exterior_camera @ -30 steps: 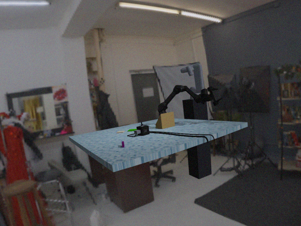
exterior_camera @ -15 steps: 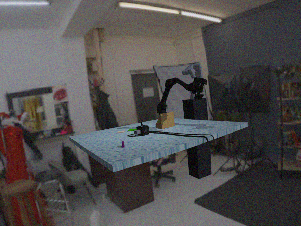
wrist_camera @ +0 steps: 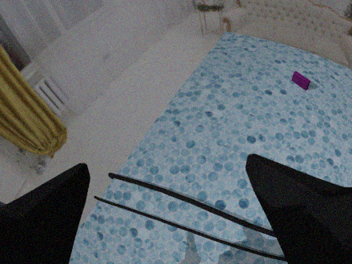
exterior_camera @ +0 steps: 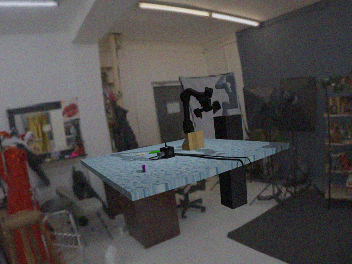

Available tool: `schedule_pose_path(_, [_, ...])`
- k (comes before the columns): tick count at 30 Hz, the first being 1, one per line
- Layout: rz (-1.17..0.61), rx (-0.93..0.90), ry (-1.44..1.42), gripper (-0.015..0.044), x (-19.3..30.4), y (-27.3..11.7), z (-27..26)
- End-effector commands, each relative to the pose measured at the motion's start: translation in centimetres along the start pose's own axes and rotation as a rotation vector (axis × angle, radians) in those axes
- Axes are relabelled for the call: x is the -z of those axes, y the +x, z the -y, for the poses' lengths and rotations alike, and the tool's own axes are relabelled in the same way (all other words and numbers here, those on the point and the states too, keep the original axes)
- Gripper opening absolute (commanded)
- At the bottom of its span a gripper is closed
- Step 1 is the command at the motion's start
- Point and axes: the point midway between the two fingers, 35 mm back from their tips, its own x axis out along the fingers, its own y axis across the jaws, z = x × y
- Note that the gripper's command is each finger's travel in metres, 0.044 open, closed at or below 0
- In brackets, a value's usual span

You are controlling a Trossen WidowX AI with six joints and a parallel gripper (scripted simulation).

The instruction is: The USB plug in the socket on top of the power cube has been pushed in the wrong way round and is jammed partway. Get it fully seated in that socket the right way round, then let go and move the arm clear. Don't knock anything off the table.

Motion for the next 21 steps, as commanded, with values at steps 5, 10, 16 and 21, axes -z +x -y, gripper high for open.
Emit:
schedule_pose_path(5, [-0.306,0.151,-0.398,0.044,-1.3,2.4,13.5])
schedule_pose_path(10, [-0.54,0.133,-0.631,0.044,-0.1,2.4,21.5])
schedule_pose_path(16, [-0.816,-0.013,-0.878,0.044,2.6,0.6,30.1])
schedule_pose_path(21, [-1.0,-0.221,-1.045,0.044,5.0,-1.7,36.6])
